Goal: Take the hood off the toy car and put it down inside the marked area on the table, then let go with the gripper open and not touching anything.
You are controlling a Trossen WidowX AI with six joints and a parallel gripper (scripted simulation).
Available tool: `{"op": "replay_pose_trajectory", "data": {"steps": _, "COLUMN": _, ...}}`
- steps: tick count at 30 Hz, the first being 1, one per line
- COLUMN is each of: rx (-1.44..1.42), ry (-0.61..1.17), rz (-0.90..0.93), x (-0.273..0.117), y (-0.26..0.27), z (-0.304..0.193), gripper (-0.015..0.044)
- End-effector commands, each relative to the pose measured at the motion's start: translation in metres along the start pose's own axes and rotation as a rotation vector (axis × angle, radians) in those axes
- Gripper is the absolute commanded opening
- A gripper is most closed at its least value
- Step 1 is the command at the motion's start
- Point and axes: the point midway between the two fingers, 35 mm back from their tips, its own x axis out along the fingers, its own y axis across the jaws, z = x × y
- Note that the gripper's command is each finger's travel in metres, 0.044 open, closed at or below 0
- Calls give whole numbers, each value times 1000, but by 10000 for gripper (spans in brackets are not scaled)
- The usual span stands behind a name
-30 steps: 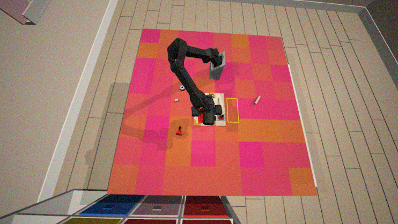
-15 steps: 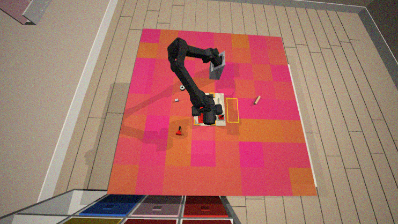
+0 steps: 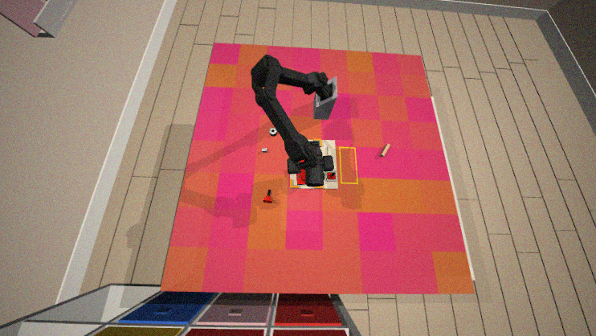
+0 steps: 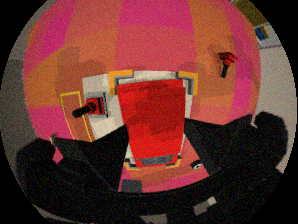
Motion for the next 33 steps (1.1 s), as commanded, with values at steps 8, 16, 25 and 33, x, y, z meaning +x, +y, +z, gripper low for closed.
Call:
{"op": "replay_pose_trajectory", "data": {"steps": 8, "rx": 10, "ry": -7, "rz": 1, "x": -10, "y": -1, "z": 2, "gripper": 0}}
{"op": "replay_pose_trajectory", "data": {"steps": 16, "rx": 10, "ry": -7, "rz": 1, "x": -15, "y": -1, "z": 2, "gripper": 0}}
{"op": "replay_pose_trajectory", "data": {"steps": 25, "rx": 9, "ry": -7, "rz": 3, "x": -47, "y": -1, "z": 3, "gripper": 0}}
{"op": "replay_pose_trajectory", "data": {"steps": 33, "rx": -8, "ry": -1, "rz": 2, "x": -52, "y": 11, "z": 2, "gripper": 0}}
